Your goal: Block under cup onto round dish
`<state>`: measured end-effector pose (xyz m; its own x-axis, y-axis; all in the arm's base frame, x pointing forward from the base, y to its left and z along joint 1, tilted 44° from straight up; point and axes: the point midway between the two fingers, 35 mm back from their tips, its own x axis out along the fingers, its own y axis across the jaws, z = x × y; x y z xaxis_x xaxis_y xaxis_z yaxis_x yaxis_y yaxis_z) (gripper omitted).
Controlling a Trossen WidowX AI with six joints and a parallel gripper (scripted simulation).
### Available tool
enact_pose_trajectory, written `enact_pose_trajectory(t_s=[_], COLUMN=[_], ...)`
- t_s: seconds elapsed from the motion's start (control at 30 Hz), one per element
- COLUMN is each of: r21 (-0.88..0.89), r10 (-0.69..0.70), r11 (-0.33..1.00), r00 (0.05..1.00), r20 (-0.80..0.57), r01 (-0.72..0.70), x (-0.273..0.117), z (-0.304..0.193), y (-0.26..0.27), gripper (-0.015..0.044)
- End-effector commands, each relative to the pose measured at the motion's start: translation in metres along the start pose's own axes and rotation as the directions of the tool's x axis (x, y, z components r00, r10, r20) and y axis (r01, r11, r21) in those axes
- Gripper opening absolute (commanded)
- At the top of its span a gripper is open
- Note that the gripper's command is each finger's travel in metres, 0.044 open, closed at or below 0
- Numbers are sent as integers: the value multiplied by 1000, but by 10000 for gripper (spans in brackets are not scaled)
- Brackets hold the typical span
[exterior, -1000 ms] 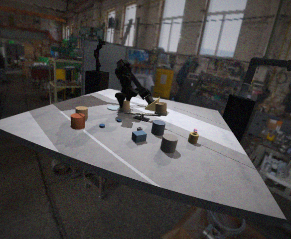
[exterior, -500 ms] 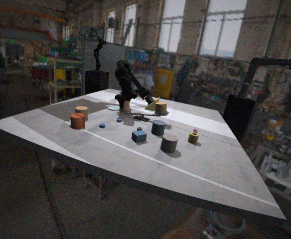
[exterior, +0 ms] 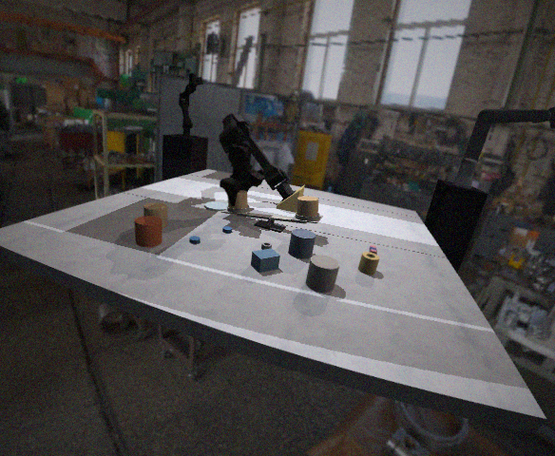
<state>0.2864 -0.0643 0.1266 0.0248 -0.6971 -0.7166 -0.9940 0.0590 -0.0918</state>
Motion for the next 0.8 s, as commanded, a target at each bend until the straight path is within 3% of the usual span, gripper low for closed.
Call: enact_pose_trajectory(t_s=[0.0, 0.77], r21=[8, 6], r10=[-10, -51], r11=[1000, 999], r00=[1000, 998], r20=[5, 21], r01=[10, 51], x=[-6, -36], z=[0, 1], y=[-2, -5], gripper=[0, 0])
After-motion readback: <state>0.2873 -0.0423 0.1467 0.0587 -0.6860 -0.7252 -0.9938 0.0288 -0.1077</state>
